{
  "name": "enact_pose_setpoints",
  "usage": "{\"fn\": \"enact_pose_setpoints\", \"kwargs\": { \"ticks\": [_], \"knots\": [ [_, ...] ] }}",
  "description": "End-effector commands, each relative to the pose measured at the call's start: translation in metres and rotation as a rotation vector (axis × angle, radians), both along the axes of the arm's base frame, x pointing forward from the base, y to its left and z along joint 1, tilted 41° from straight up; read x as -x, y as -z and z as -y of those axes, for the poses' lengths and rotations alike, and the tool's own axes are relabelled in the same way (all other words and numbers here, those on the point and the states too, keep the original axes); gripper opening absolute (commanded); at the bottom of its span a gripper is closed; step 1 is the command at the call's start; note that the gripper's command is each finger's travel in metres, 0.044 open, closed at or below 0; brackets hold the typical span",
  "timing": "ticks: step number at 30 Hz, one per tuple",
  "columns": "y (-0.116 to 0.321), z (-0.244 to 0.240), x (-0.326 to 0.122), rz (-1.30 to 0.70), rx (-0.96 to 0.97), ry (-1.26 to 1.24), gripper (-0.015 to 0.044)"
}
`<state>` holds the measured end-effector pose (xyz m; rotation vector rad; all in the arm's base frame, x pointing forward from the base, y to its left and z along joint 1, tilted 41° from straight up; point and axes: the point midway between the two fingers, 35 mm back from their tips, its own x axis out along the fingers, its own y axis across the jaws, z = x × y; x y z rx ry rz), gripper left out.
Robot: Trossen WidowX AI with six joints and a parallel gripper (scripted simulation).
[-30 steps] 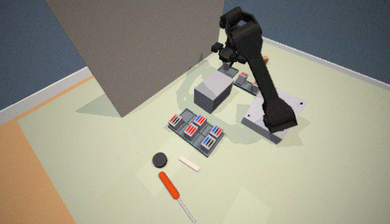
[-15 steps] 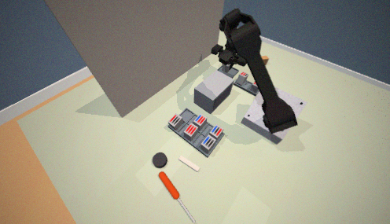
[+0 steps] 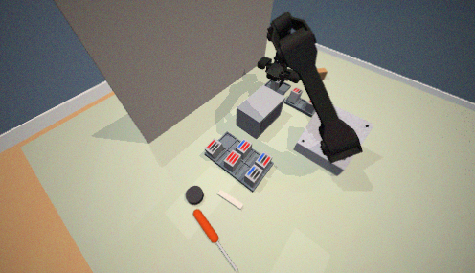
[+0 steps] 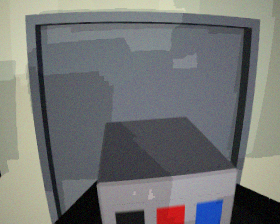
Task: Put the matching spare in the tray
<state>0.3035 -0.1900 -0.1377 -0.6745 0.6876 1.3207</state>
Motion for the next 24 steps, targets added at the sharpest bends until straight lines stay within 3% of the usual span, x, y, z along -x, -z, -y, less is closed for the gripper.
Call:
{"fn": "enact_pose_setpoints", "kwargs": {
  "ticks": [1,15,21,24],
  "knots": [
    [0.000,0.001,0.000,0.001,0.001,0.000,0.0079],
    [-0.002,0.003,0.000,0.001,0.001,0.000,0.0440],
    [-0.073,0.060,0.011,-0.003,-0.002,0.005,0.0440],
    [-0.083,0.067,0.014,-0.004,-0.003,0.005,0.0440]
  ]
}}
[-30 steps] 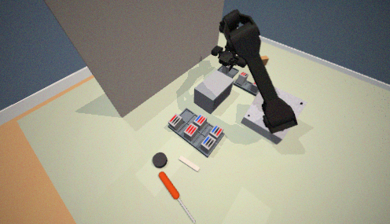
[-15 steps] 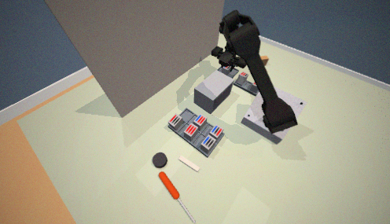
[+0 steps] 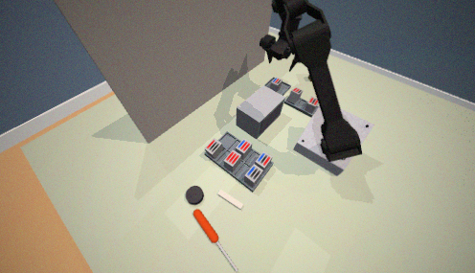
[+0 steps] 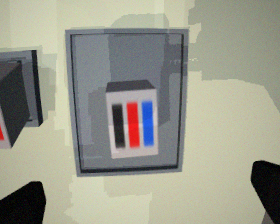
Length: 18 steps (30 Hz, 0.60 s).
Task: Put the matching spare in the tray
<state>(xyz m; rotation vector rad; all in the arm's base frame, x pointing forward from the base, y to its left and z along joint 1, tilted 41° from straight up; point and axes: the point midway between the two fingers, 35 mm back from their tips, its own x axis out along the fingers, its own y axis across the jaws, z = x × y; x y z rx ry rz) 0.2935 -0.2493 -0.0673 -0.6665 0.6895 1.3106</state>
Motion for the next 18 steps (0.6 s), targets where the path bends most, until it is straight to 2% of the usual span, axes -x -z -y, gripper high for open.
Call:
{"fn": "enact_pose_setpoints", "kwargs": {
  "ticks": [1,18],
  "knots": [
    [-0.0127,0.0074,0.0041,-0.003,0.000,-0.007,0.0440],
    [-0.0134,0.0119,0.0026,0.014,0.017,0.014,0.0440]
  ]
}}
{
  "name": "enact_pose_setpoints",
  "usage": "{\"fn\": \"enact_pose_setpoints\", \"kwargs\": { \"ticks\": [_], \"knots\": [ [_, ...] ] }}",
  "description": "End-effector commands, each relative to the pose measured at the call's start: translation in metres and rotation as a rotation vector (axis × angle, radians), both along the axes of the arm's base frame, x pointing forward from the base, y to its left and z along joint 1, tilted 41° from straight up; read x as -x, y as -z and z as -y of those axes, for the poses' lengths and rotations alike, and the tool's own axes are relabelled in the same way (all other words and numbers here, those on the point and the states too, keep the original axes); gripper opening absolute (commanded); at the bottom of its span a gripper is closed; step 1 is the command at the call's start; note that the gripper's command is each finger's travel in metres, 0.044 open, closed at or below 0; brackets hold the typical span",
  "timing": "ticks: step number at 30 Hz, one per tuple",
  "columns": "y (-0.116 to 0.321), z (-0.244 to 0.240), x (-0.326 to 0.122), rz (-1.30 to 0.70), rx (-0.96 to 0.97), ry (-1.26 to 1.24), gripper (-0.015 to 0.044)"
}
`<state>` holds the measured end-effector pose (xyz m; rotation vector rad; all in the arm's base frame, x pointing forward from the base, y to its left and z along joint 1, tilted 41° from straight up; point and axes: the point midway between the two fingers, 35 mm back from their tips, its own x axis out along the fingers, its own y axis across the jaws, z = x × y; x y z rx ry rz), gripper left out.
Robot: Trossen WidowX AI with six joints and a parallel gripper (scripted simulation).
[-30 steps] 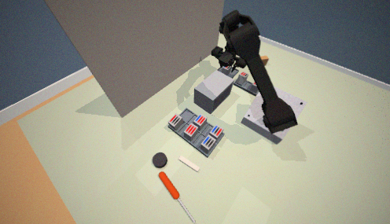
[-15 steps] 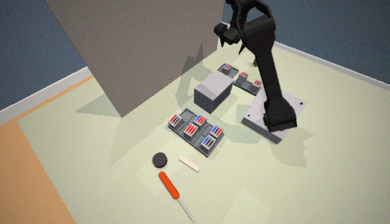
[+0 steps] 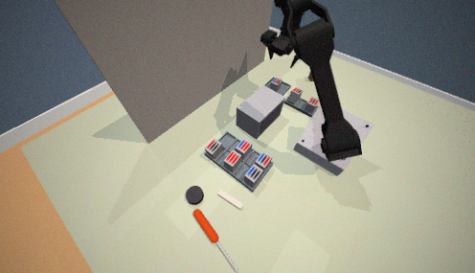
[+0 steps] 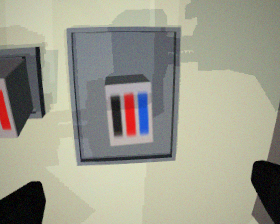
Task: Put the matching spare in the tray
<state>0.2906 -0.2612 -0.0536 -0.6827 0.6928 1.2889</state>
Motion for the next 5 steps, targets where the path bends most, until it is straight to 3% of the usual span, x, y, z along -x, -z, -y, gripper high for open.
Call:
{"fn": "enact_pose_setpoints", "kwargs": {
  "ticks": [1,5],
  "knots": [
    [0.0002,0.0001,-0.0003,0.000,0.001,0.002,0.0440],
    [0.0002,0.0001,-0.0003,0.000,0.001,0.002,0.0440]
  ]
}}
